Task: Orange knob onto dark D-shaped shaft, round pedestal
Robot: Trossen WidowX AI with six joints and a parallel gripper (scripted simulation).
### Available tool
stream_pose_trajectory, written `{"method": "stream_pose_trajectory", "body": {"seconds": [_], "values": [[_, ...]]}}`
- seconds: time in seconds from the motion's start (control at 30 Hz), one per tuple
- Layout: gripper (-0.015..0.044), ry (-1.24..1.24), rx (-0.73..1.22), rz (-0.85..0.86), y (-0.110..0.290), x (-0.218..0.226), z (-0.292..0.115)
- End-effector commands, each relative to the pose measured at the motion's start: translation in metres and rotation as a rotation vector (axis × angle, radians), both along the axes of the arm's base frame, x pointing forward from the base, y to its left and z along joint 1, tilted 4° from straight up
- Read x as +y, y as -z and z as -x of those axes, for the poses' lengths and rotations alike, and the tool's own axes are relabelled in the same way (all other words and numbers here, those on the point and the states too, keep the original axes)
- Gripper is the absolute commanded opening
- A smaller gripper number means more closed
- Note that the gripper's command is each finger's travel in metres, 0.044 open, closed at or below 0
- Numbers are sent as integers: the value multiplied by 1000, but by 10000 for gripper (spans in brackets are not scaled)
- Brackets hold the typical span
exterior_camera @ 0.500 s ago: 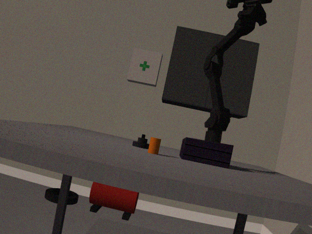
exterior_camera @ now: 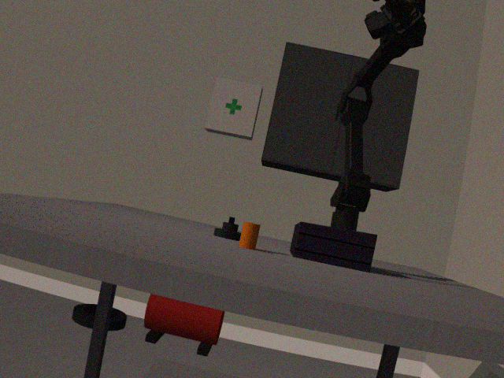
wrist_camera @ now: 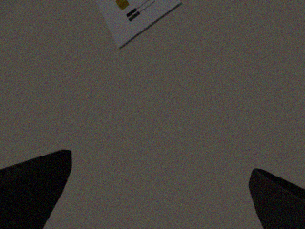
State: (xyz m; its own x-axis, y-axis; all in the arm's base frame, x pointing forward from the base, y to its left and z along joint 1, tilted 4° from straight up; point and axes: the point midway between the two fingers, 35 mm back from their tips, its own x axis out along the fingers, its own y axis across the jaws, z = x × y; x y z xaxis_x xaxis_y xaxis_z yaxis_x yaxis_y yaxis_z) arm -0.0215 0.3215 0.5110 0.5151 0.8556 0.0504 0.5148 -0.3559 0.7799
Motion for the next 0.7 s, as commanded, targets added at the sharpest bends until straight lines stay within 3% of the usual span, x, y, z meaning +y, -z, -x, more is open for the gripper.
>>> {"method": "stream_pose_trajectory", "body": {"seconds": [0.0, 0.17, 0.33, 0.67], "values": [[440, 40, -261, 298, 52, 32, -30], [440, 38, -494, 668, 118, 52, -77], [440, -42, -588, 964, 180, 51, -122], [440, -374, -666, 1568, 309, -6, -206]]}}
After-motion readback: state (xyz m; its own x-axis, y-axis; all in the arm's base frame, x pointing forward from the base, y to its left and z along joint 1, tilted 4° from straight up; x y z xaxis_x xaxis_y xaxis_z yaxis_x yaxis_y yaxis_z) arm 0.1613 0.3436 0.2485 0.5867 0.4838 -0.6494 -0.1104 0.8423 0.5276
